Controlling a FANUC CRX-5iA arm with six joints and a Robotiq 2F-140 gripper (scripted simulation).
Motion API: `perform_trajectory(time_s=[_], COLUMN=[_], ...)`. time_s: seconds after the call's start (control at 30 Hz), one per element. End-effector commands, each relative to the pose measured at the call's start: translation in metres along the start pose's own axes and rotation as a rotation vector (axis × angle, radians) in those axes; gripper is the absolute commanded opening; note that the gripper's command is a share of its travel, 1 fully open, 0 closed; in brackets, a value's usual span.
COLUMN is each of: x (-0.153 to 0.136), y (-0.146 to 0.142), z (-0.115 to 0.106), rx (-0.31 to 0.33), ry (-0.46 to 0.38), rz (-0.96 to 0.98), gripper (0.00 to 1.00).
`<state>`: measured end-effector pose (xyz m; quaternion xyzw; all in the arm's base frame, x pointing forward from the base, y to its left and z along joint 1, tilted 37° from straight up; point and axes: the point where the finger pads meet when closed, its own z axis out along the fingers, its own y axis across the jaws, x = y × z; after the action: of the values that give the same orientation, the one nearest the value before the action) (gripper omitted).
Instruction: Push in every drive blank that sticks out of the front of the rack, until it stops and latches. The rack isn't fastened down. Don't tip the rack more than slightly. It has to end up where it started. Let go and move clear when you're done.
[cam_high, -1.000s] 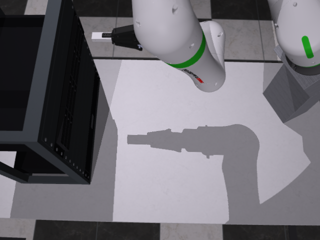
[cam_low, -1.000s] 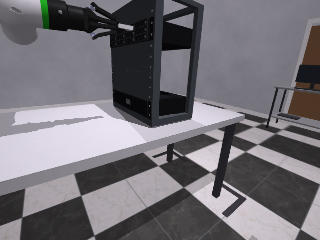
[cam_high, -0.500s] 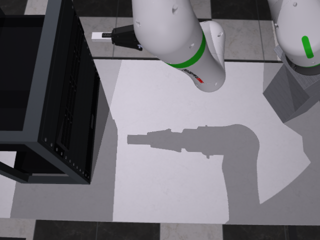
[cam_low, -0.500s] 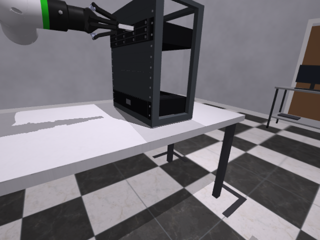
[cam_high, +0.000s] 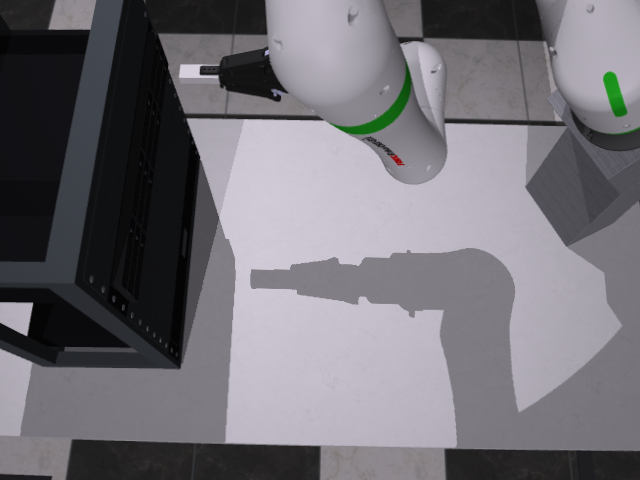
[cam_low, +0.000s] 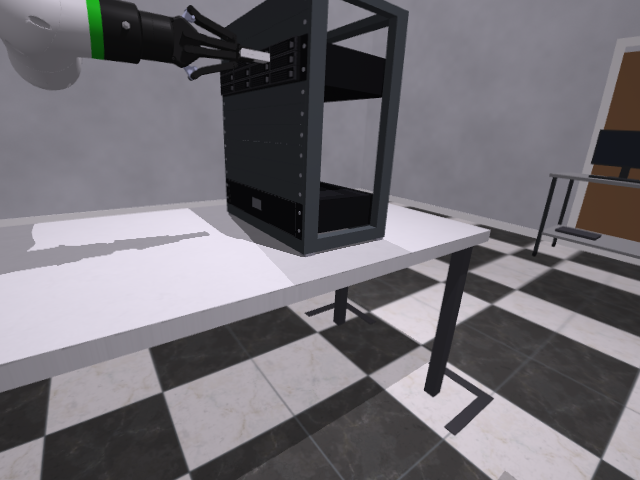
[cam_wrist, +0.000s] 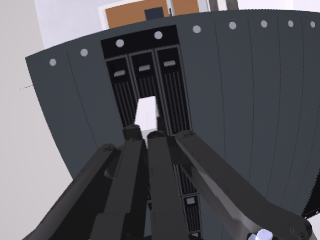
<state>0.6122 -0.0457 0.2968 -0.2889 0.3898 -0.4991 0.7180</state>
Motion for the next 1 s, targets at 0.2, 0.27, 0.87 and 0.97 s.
perform_trajectory(time_s=[0.2, 0.27, 0.87, 0.97], x=[0.000, 0.000, 0.000, 0.000], y=[-0.001, -0.001, -0.001, -0.001], z=[0.003, 0.003, 0.013, 0.014], rx=[0.001, 0.001, 0.001, 0.001], ry=[0.000, 0.000, 0.000, 0.000], rz=[0.000, 0.000, 0.000, 0.000], gripper=[0.10, 0.10, 0.10, 0.10])
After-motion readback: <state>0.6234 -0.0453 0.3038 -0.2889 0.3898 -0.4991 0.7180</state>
